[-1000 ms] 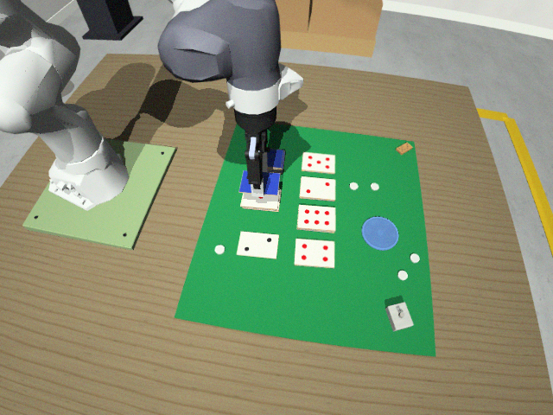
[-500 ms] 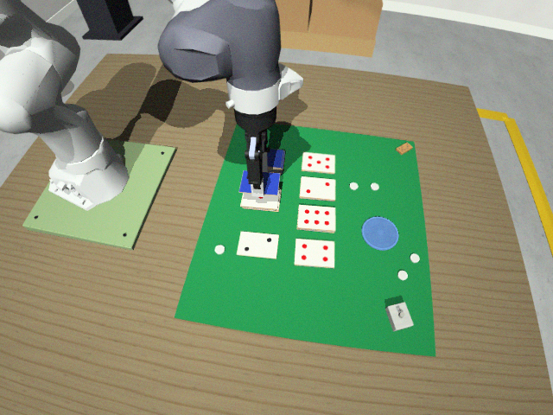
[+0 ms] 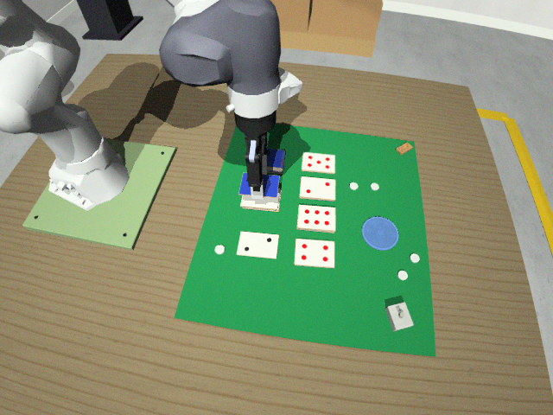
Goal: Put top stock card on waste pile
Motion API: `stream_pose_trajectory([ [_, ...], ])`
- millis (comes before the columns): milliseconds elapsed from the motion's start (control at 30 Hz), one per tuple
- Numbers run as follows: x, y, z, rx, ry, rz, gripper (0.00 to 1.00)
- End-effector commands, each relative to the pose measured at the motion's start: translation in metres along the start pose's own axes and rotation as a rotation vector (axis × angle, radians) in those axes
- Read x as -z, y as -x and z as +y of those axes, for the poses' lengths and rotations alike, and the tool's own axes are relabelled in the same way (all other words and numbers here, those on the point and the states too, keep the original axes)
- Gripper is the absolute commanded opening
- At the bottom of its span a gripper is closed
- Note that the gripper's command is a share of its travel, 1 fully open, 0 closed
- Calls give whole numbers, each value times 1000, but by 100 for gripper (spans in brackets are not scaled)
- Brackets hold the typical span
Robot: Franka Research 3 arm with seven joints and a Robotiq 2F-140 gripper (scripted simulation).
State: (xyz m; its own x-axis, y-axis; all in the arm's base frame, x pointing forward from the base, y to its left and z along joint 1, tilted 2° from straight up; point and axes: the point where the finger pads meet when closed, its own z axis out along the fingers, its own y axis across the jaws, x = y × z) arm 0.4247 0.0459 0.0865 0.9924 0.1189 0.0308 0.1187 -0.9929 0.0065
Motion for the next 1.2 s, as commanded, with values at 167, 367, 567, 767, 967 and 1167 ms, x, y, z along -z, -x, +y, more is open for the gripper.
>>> stream_pose_trajectory([
  [167,-13,-1,0,10,0,6,43],
  [367,-23,-1,0,10,0,6,43],
  [567,-30,-1,0,10,0,6,43],
  [767,-36,-1,1,10,0,6,43],
  [967,-39,-1,1,10,0,6,43],
  [1167,-39,-1,1,10,0,6,43],
])
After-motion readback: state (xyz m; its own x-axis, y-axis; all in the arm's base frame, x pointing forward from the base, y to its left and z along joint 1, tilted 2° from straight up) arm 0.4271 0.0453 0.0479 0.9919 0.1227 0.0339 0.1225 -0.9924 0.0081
